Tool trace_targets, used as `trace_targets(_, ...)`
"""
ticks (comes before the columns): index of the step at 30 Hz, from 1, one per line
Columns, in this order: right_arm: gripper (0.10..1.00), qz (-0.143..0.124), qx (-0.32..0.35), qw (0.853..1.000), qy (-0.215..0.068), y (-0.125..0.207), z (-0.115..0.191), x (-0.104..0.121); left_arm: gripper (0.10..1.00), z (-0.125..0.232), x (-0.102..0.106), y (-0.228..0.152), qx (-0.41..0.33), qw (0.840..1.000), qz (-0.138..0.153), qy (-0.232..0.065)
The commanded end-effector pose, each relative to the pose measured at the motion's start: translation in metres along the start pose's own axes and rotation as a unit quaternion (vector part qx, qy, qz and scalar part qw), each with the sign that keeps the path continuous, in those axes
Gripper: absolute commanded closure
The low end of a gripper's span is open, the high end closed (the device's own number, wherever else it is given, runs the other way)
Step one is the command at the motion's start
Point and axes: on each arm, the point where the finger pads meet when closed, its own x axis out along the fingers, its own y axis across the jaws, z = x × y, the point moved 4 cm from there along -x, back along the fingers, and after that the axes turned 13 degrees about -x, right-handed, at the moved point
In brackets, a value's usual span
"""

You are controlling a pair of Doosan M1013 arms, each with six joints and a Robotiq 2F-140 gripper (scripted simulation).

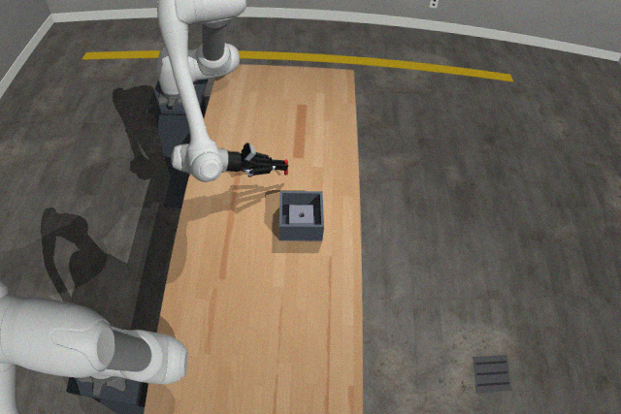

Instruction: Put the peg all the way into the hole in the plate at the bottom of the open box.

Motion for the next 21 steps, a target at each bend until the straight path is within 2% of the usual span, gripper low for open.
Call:
trace_targets(1,0.098,0.0,0.0,1.0,0.001,0.0,0.0,0.0,0.999,0.004,0.001,-0.001,-0.001,1.0,0.0,0.0)
trace_targets(21,0.098,0.0,0.0,1.0,0.001,0.0,0.0,0.0,0.999,0.031,0.011,-0.007,-0.001,1.0,0.0,0.0)
